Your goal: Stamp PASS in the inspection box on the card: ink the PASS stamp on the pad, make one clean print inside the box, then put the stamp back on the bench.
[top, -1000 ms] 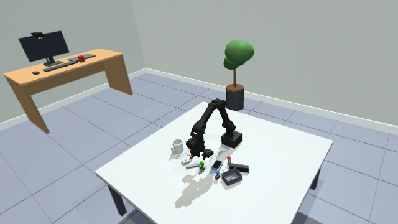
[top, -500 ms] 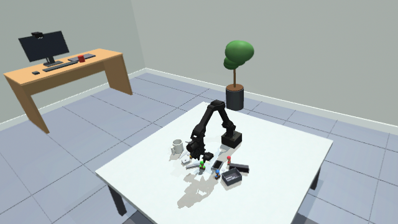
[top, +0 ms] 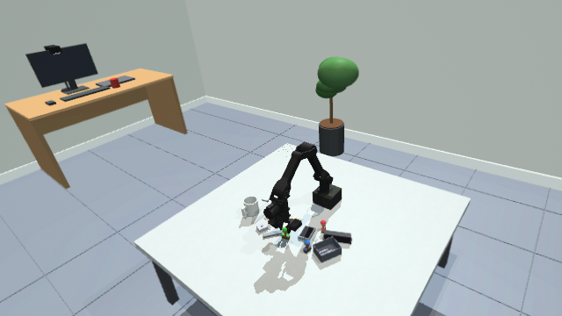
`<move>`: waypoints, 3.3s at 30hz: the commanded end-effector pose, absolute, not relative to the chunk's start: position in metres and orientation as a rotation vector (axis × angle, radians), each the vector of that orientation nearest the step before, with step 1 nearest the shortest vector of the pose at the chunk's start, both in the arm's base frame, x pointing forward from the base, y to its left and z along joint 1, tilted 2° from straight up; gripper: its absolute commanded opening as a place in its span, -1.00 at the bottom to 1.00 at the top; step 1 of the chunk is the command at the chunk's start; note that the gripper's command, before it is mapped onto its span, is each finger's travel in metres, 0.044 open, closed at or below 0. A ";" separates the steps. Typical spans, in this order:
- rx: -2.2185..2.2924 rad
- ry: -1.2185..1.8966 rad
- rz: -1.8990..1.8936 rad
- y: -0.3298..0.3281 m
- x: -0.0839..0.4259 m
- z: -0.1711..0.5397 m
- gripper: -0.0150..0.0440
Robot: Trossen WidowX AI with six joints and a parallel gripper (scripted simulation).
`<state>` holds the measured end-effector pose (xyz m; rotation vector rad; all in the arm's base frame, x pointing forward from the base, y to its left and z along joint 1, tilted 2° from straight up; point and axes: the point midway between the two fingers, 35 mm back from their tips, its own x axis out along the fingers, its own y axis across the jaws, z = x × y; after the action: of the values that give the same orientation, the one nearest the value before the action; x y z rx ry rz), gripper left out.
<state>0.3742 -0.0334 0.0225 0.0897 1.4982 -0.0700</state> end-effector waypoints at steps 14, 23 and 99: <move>0.089 1.500 -0.069 -0.033 0.374 0.005 0.21; 0.089 1.500 -0.069 -0.033 0.374 0.005 0.01; 0.085 1.500 -0.072 -0.033 0.374 0.037 -0.49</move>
<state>0.3736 -0.0328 0.0351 0.0880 1.5018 -0.0690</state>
